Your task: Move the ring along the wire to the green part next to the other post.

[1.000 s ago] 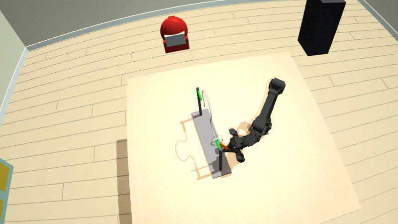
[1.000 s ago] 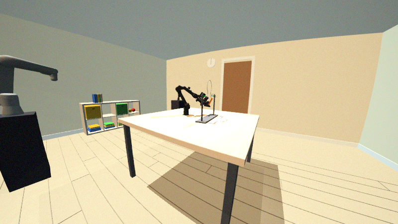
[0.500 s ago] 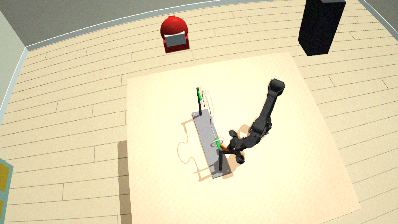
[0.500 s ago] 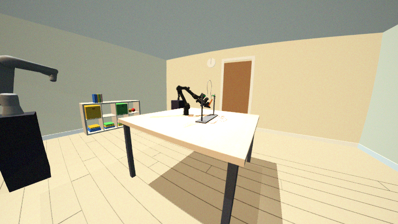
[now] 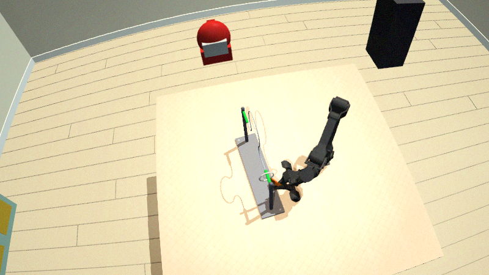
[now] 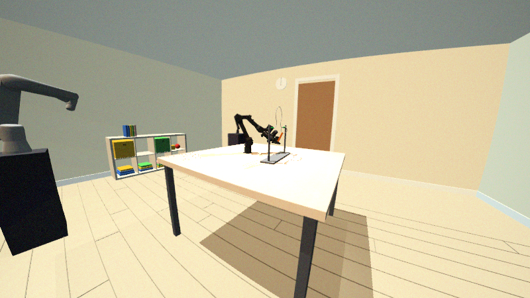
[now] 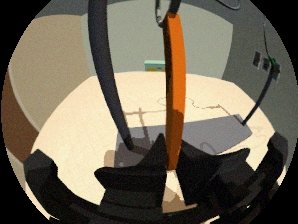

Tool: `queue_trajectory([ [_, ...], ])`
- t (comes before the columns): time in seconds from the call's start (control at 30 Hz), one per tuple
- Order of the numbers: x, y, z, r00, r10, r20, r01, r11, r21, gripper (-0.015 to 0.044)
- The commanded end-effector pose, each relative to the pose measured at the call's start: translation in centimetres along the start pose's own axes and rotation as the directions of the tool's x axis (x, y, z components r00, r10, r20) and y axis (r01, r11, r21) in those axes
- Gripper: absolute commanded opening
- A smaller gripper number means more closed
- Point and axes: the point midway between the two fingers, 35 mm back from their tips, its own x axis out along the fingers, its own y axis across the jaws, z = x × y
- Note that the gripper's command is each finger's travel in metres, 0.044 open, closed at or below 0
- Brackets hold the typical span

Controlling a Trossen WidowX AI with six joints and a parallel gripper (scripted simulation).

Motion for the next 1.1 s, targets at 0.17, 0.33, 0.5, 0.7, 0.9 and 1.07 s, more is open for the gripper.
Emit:
queue_trajectory([
  [0.17,0.0,0.0,0.0,1.000,0.000,0.000,0.000,1.000,0.000,-0.0124],
  [0.33,0.0,0.0,0.0,1.000,0.000,0.000,0.000,1.000,0.000,0.0007],
  [0.5,-0.1,0.0,0.0,1.000,0.000,0.000,0.000,1.000,0.000,0.0139],
  [0.7,-1.4,0.2,-0.1,1.000,-0.001,-0.007,0.001,1.000,0.003,0.0160],
  [0.9,-3.5,0.2,-0.1,1.000,-0.003,-0.009,0.003,1.000,0.005,0.0160],
  [1.07,-4.9,0.0,-0.1,1.000,-0.003,-0.005,0.003,1.000,0.004,0.0160],
])
